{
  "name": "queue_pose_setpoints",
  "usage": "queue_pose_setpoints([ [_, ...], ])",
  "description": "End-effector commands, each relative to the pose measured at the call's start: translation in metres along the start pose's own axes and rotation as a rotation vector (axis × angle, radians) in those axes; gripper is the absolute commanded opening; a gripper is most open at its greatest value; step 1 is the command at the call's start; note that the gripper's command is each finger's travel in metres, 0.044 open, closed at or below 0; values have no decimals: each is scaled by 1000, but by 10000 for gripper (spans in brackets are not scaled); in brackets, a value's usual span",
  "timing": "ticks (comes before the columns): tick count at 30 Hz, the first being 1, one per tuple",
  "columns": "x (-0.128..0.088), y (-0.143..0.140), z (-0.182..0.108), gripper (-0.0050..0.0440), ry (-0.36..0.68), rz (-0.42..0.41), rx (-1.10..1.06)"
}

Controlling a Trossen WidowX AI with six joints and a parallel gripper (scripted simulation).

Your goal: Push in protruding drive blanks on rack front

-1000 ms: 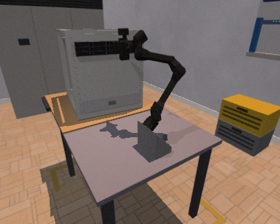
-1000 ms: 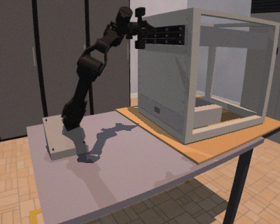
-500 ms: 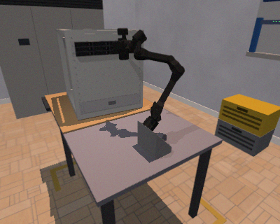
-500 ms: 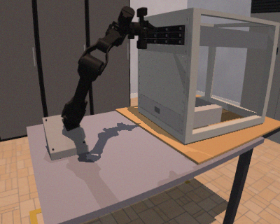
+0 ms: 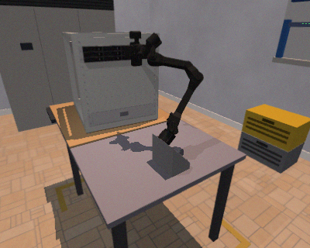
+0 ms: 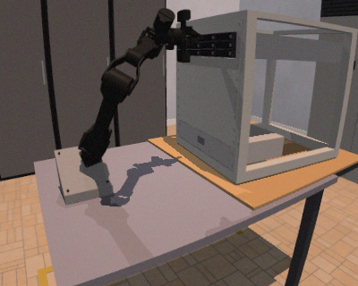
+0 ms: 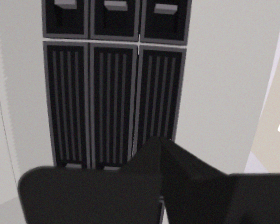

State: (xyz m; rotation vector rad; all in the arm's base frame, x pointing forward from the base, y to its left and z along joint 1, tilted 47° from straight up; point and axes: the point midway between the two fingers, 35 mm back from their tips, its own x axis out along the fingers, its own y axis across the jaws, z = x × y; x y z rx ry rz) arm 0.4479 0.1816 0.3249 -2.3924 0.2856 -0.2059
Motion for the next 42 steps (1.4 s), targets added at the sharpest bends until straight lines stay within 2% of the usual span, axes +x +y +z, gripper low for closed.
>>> queue_pose_setpoints([
  [1,2,-6,-4,-50,5,-9,14],
  [42,8,-6,-4,-50,5,-9,14],
])
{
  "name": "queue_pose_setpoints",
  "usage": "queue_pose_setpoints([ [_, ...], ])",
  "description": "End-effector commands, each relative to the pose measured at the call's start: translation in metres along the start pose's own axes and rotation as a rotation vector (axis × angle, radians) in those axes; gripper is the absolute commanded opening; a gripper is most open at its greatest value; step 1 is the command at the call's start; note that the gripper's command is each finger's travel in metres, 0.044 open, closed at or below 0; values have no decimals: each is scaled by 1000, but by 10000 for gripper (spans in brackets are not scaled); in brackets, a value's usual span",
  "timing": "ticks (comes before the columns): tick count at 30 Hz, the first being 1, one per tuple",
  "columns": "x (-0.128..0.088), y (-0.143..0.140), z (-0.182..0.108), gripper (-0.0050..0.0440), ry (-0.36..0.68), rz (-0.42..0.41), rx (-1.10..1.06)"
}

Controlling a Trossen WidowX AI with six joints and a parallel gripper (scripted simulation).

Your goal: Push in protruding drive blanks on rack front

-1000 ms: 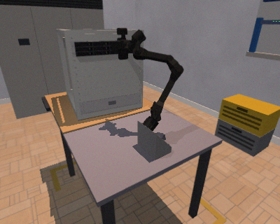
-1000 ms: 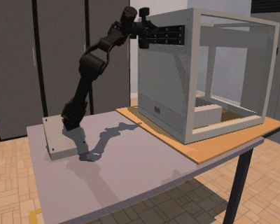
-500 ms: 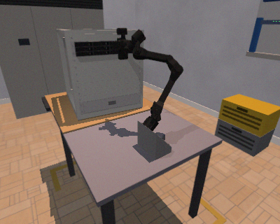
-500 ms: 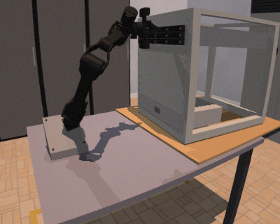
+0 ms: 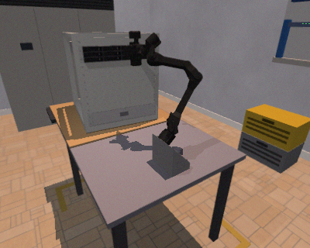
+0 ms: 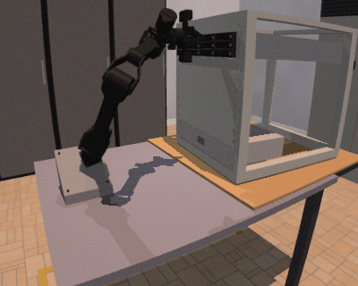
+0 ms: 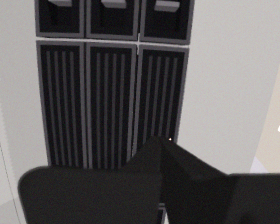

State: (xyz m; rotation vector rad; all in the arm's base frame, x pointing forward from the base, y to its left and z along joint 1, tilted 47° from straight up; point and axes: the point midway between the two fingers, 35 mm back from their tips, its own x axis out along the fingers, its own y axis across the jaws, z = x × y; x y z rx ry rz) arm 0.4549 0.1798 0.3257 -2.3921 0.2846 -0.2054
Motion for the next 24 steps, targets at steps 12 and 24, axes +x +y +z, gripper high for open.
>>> queue_pose_setpoints([
  [12,4,-5,-4,-50,6,-9,14],
  [24,7,-6,-4,-50,6,-9,14],
])
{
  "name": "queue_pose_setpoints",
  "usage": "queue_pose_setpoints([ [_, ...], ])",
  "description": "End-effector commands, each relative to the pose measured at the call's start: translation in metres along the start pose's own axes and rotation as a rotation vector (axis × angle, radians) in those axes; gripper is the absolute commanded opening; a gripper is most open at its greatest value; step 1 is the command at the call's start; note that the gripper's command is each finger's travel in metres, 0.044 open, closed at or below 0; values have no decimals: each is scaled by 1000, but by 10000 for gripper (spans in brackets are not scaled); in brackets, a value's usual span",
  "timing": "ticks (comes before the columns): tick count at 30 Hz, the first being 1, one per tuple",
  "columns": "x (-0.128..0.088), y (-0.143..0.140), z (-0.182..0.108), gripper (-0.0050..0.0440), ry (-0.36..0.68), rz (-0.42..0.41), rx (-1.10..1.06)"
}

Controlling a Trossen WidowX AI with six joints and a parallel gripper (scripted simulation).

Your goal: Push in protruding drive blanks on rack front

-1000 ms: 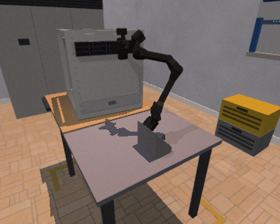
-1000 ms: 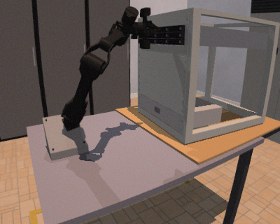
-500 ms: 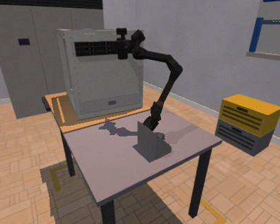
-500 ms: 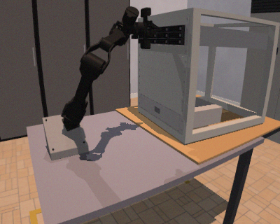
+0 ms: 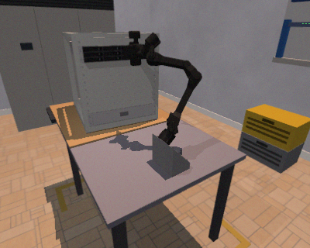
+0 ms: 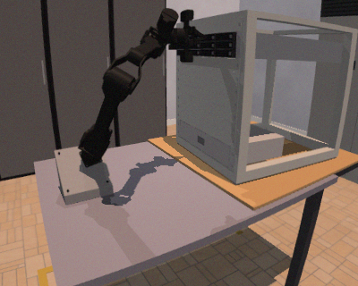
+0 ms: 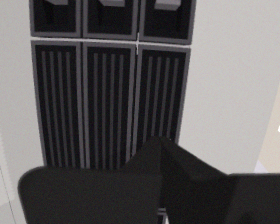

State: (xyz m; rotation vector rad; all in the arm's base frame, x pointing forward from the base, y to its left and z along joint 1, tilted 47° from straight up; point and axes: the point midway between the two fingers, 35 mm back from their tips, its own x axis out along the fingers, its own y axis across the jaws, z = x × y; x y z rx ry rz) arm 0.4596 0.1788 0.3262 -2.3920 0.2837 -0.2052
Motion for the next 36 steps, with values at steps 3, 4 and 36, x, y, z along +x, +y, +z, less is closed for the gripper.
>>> queue_pose_setpoints([
  [3,2,-5,-4,-50,6,-8,14],
  [4,2,-5,-4,-50,6,-8,14],
  [36,-1,-5,-4,-50,6,-8,14],
])
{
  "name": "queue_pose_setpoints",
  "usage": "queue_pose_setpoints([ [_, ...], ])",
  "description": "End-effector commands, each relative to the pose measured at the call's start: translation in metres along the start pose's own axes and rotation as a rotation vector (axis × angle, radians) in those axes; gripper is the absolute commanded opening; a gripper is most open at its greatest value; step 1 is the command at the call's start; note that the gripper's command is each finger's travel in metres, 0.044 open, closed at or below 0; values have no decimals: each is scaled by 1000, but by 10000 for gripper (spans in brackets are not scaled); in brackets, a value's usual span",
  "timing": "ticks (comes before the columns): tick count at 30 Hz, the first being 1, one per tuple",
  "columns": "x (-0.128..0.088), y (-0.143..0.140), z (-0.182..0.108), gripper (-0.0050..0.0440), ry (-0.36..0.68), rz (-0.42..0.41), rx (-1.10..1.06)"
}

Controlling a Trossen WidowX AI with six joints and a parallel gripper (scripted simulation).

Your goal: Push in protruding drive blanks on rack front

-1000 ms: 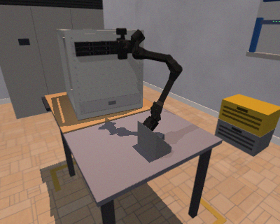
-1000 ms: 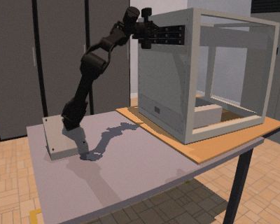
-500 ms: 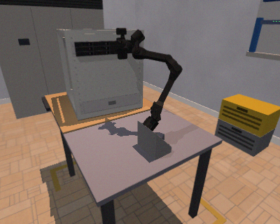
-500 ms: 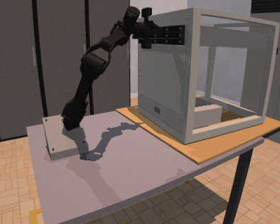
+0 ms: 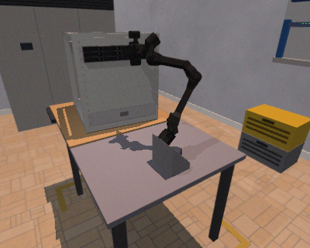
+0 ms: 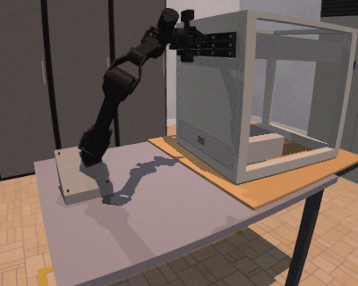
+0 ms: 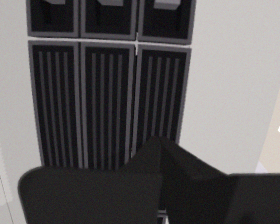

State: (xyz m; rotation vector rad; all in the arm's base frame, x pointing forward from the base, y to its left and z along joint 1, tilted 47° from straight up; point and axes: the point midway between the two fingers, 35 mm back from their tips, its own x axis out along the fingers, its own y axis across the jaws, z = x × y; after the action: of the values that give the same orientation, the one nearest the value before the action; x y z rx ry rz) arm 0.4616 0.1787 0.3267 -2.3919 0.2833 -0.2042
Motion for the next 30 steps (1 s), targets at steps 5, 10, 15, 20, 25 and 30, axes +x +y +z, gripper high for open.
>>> queue_pose_setpoints([
  [5,-36,-4,-4,-50,7,-8,14],
  [10,-53,-4,-4,-50,7,-8,14],
  [15,-57,-3,-4,-50,7,-8,14],
  [20,-62,13,-3,-50,7,-8,14],
  [25,-66,25,-2,-50,7,-8,14],
  [30,-67,29,-1,-50,7,-8,14],
])
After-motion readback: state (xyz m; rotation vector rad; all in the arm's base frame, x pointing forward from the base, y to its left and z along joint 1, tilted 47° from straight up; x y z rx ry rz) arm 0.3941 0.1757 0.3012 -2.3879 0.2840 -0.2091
